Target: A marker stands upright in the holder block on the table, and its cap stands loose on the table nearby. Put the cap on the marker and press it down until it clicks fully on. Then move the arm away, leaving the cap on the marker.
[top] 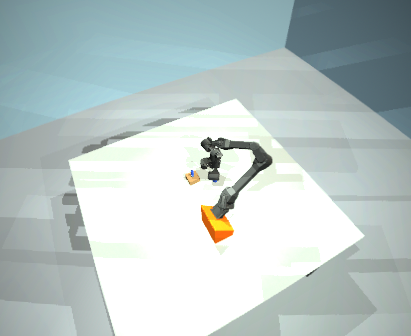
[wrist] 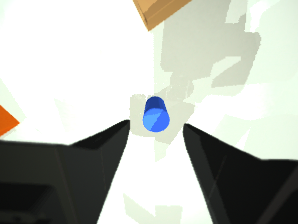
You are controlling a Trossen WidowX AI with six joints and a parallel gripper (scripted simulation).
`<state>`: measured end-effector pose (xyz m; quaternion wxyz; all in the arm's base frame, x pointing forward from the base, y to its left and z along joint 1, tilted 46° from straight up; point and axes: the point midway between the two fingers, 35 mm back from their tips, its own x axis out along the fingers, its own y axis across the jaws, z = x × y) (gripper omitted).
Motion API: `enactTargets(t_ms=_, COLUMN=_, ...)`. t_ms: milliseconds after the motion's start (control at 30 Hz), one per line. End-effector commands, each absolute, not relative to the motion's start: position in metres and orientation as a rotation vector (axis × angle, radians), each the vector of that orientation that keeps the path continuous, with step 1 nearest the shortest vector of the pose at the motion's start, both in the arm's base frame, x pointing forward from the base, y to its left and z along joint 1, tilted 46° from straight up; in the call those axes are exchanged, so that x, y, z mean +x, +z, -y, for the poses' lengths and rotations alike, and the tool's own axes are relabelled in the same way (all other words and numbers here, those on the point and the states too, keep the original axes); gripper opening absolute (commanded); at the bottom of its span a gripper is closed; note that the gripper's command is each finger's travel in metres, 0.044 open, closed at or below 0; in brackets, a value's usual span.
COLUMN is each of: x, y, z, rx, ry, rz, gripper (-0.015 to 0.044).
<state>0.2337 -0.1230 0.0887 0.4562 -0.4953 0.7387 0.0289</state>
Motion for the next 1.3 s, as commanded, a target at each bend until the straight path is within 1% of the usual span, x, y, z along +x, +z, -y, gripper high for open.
enactTargets(t_ms=0, x=0.233, y=0.084, z=0.128, rx=-1.225, ry=0.072, rz=-1.825, gripper=0.0242)
enactTargets(t_ms=967, x=0.228, y=0.054, z=0.16, rx=-1.227, ry=0.069, rz=-1.826, gripper=0.0242)
enactTargets(t_ms=1100, x=0.228, y=0.055, z=0.16, rx=-1.227, ry=0.069, rz=-1.826, gripper=0.0137)
enactTargets(t_ms=1267, x=0.228, y=0.055, z=0.16, rx=-1.227, ry=0.069, rz=-1.826, gripper=0.0103)
